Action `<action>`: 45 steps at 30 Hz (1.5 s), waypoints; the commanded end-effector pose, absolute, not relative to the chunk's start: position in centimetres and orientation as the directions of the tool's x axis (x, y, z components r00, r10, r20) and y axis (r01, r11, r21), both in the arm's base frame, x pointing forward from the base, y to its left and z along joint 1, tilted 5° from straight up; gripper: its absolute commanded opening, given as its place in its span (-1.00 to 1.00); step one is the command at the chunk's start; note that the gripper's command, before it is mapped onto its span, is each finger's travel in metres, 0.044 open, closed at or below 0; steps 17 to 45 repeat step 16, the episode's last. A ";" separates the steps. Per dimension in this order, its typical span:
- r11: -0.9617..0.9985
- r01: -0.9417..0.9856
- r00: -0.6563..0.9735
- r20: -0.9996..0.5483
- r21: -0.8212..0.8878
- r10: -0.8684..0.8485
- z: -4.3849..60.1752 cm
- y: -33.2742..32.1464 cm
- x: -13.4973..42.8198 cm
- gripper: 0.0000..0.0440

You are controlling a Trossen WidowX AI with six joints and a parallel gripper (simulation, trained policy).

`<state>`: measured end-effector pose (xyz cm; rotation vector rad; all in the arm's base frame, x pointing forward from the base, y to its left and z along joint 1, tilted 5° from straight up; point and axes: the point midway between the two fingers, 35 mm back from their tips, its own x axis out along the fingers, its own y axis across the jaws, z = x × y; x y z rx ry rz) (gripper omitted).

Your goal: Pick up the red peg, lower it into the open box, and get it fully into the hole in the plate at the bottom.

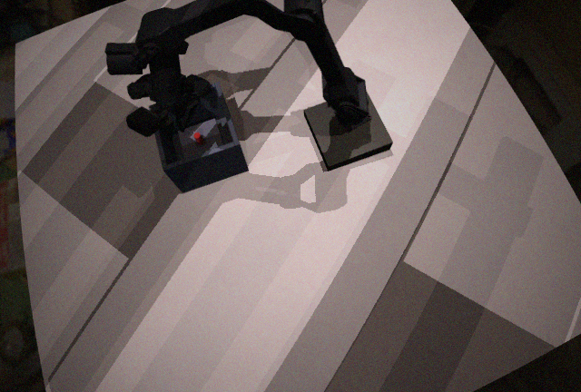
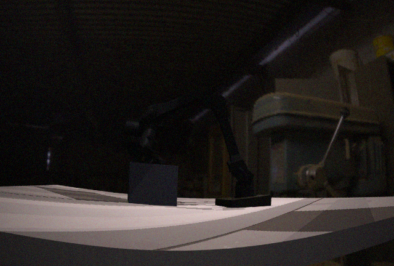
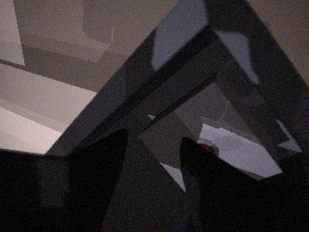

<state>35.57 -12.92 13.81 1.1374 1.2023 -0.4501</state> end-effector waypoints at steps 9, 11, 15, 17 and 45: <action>0.468 0.738 0.394 -0.874 0.486 0.286 13.5 -13.8 37.9 -0.17; 0.471 0.727 0.405 -0.866 0.500 0.294 13.9 -13.8 38.1 -0.17; 0.479 0.701 0.428 -0.849 0.528 0.310 14.7 -13.8 38.4 -0.18; 0.481 0.695 0.434 -0.845 0.535 0.313 14.9 -13.8 38.5 -0.18; 0.481 0.695 0.434 -0.845 0.535 0.313 14.9 -13.8 38.5 -0.18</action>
